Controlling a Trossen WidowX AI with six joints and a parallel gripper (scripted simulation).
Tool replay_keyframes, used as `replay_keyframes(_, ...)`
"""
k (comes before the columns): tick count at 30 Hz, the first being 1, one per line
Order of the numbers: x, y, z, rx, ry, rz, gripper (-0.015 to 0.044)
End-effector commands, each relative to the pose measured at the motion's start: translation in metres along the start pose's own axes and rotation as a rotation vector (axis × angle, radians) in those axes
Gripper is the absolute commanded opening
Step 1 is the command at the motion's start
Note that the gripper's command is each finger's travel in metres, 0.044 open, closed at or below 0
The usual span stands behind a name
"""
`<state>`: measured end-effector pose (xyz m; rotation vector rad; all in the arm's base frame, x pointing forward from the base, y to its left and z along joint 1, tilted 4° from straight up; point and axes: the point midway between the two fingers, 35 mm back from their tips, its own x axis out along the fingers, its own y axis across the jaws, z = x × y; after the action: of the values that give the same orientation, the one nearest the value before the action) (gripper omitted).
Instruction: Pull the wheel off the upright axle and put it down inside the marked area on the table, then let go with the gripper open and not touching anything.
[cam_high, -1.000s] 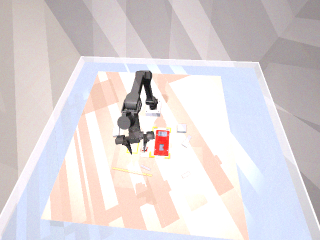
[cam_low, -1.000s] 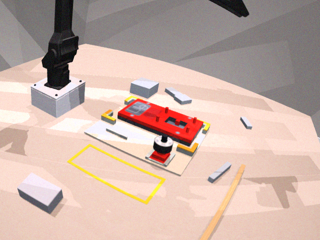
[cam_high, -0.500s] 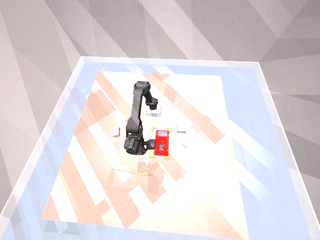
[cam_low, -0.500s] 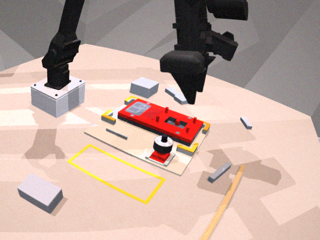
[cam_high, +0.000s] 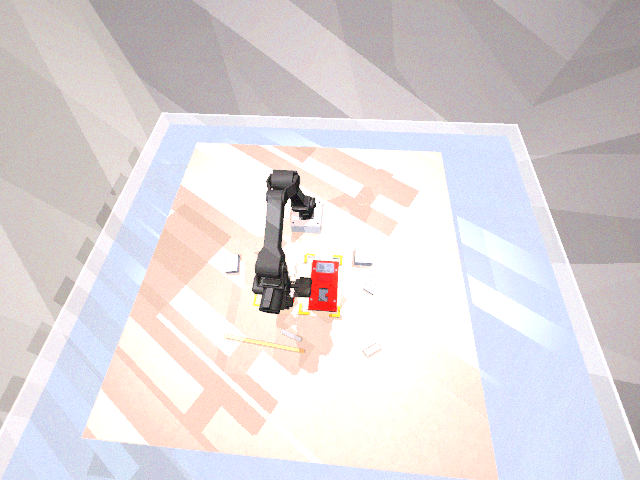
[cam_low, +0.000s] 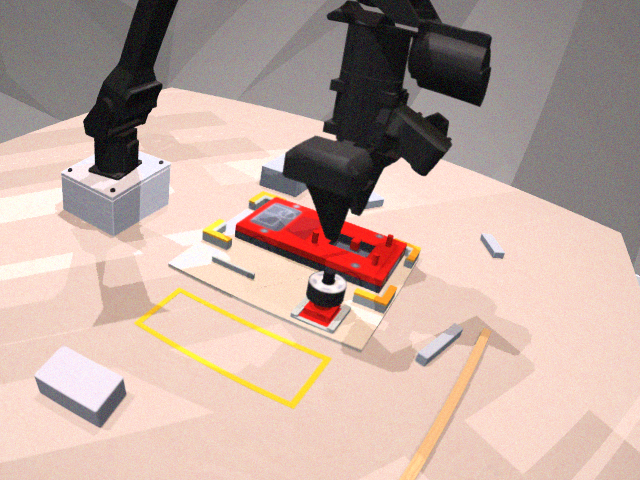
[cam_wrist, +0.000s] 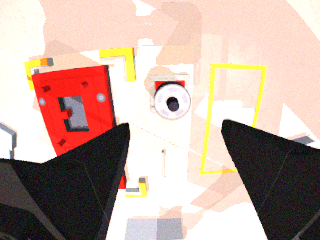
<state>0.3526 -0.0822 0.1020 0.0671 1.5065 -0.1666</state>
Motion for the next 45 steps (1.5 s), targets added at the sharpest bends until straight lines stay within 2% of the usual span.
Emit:
replay_keyframes(1,0.002,0.0,-0.004,0.004,0.013,-0.004,0.03)
replay_keyframes(7,0.013,0.0,-0.003,0.004,0.013,-0.004,0.03)
replay_keyframes(17,0.076,-0.002,-0.005,0.004,0.013,-0.004,0.03)
replay_keyframes(28,0.077,-0.003,-0.005,0.004,0.013,-0.004,0.03)
replay_keyframes(32,0.074,-0.002,-0.002,0.008,0.005,-0.001,0.0195)
replay_keyframes(40,0.074,-0.002,-0.002,0.008,0.005,-0.001,0.0142)
replay_keyframes(45,0.073,-0.002,-0.002,0.008,0.005,-0.001,0.001)
